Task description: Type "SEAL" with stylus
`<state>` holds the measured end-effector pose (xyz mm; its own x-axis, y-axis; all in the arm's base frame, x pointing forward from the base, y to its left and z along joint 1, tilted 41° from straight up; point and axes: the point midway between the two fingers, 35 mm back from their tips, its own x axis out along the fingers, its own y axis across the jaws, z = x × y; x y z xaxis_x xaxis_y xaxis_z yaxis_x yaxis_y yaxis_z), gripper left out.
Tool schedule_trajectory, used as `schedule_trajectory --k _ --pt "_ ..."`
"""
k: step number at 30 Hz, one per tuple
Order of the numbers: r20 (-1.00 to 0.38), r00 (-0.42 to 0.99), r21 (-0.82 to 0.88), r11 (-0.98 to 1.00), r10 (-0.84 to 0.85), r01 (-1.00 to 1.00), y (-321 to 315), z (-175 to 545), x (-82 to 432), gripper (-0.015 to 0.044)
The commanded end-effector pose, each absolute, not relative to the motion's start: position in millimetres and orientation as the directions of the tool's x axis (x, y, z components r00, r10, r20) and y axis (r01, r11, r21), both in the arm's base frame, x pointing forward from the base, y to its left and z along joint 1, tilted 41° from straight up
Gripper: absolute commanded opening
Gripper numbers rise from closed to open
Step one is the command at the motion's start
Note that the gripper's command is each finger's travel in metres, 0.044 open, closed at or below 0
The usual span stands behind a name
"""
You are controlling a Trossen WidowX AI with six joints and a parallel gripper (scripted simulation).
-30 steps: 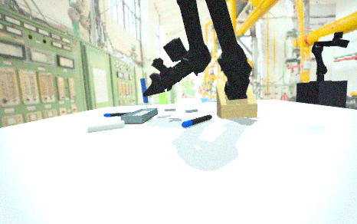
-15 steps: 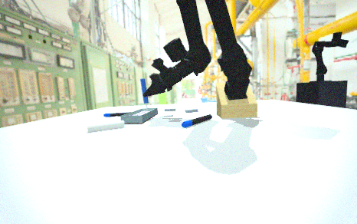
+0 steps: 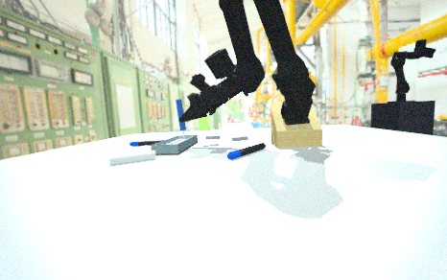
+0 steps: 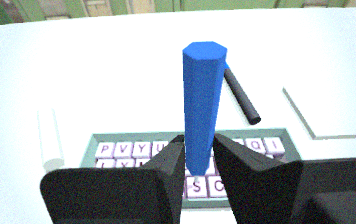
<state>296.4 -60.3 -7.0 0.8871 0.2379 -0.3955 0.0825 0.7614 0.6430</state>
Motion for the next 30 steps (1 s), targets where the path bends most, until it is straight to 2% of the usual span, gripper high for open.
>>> schedule_trajectory --k 1,30 --pt "-0.400 0.886 0.645 0.759 0.235 0.091 -59.3 -10.2 295.9 0.0081" --pt "-0.400 0.886 0.645 0.759 0.235 0.091 -52.6 -17.8 296.2 0.0081"
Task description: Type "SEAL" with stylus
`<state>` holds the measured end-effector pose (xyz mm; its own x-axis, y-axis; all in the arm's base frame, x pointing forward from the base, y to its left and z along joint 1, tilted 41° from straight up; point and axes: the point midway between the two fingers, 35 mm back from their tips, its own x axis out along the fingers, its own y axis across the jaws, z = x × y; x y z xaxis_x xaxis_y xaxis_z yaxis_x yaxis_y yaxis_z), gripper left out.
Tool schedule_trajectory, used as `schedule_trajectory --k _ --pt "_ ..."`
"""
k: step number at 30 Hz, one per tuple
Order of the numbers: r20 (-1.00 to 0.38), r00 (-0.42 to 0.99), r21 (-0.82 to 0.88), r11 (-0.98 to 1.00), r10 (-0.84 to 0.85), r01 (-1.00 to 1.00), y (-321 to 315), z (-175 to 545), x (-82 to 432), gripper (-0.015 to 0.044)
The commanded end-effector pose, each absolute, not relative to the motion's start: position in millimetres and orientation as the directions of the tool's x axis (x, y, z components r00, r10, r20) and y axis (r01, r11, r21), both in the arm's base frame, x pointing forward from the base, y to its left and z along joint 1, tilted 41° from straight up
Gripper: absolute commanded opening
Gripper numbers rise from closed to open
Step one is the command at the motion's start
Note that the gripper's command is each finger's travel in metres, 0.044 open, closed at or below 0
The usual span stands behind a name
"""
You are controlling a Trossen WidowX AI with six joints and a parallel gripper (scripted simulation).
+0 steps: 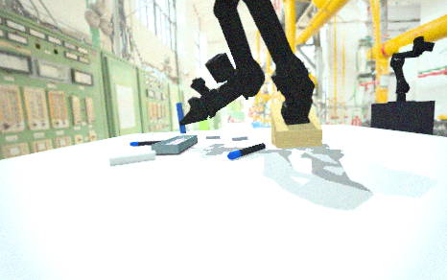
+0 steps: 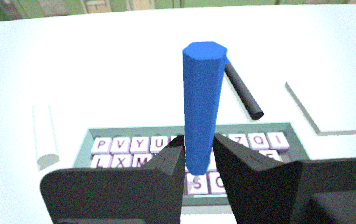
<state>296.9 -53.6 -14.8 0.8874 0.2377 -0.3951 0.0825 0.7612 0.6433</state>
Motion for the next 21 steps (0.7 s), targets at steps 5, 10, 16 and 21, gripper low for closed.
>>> schedule_trajectory --k 5,10,16,21 --pt "-0.400 0.886 0.645 0.758 0.235 0.091 -51.3 -19.4 296.3 0.0081" --pt "-0.400 0.886 0.645 0.759 0.235 0.091 -52.7 -17.8 296.2 0.0081" --pt "-0.401 0.886 0.645 0.759 0.235 0.091 -53.6 -16.8 296.2 0.0081" --pt "-0.401 0.885 0.645 0.759 0.235 0.091 -59.3 -11.0 296.6 0.0081"
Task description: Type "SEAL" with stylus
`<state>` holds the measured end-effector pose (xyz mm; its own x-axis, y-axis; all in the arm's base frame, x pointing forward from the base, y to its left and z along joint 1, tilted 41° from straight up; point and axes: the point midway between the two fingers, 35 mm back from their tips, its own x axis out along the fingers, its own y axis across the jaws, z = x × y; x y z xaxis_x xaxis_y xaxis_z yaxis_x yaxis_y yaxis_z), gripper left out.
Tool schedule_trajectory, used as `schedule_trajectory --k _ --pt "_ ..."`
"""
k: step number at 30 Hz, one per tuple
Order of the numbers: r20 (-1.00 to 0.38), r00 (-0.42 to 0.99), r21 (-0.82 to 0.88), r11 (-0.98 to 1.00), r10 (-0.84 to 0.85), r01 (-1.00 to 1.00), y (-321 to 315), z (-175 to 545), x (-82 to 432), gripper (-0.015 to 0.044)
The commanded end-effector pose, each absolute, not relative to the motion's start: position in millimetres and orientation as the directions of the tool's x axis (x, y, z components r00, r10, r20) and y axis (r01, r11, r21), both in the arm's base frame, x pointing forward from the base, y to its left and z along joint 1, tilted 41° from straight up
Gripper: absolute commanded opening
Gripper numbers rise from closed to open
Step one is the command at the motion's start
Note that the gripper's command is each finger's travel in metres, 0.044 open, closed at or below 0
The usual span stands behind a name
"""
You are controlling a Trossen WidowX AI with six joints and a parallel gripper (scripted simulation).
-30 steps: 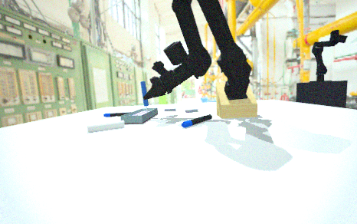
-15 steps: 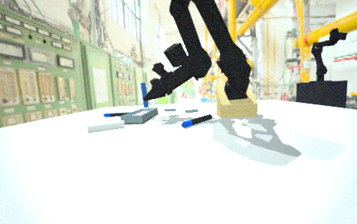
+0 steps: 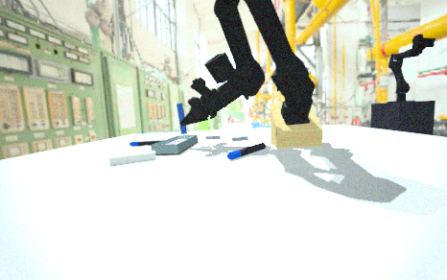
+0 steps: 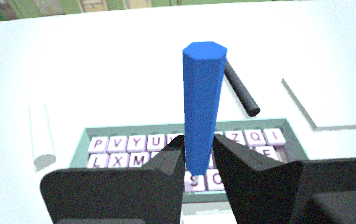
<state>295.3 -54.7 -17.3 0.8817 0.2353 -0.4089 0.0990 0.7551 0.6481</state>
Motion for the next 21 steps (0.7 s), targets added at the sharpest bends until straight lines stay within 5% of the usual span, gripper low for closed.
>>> schedule_trajectory --k 1,21 --pt "-0.401 0.885 0.644 0.759 0.235 0.091 -60.9 -9.3 296.6 0.0081" --pt "-0.450 0.876 0.644 0.742 0.174 0.184 -85.6 3.3 297.5 0.0064"
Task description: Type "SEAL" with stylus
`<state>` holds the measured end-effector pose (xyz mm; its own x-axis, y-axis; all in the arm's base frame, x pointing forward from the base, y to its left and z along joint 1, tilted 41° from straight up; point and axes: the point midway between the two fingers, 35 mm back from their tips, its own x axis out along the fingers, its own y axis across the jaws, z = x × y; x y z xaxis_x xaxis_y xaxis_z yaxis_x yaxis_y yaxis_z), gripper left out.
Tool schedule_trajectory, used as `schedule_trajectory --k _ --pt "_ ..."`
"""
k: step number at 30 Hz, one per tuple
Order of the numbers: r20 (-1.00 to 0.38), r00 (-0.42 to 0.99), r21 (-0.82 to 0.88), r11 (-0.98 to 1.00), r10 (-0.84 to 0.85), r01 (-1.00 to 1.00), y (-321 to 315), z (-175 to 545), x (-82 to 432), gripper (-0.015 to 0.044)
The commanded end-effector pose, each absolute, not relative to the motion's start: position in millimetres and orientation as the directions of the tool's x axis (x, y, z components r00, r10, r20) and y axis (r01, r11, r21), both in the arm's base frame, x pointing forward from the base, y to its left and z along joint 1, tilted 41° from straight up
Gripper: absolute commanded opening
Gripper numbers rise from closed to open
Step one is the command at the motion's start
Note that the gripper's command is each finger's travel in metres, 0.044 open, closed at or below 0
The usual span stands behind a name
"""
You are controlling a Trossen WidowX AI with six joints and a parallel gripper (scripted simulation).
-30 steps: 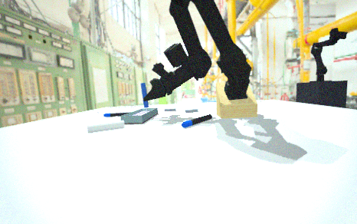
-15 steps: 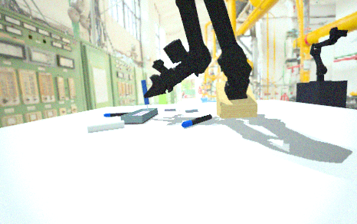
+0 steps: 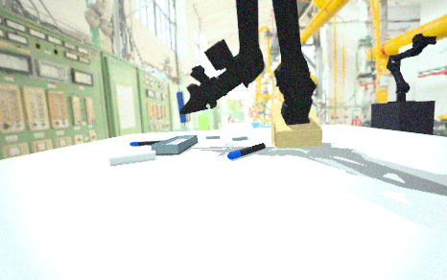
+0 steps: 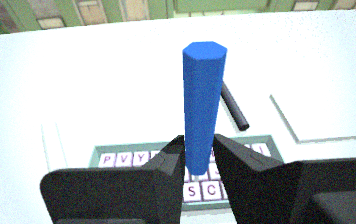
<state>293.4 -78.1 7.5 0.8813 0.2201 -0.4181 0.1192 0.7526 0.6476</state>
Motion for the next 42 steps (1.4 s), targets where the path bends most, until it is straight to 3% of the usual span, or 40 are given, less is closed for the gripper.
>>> schedule_trajectory --k 1,13,42 --pt "-0.468 0.871 0.641 0.736 0.149 0.218 -89.7 1.2 299.2 0.0058" --pt "-0.634 0.762 0.554 0.609 -0.134 0.568 -133.9 -15.3 309.1 0.0000" --pt "-0.636 0.760 0.552 0.606 -0.138 0.572 -122.5 -28.6 309.5 0.0000"
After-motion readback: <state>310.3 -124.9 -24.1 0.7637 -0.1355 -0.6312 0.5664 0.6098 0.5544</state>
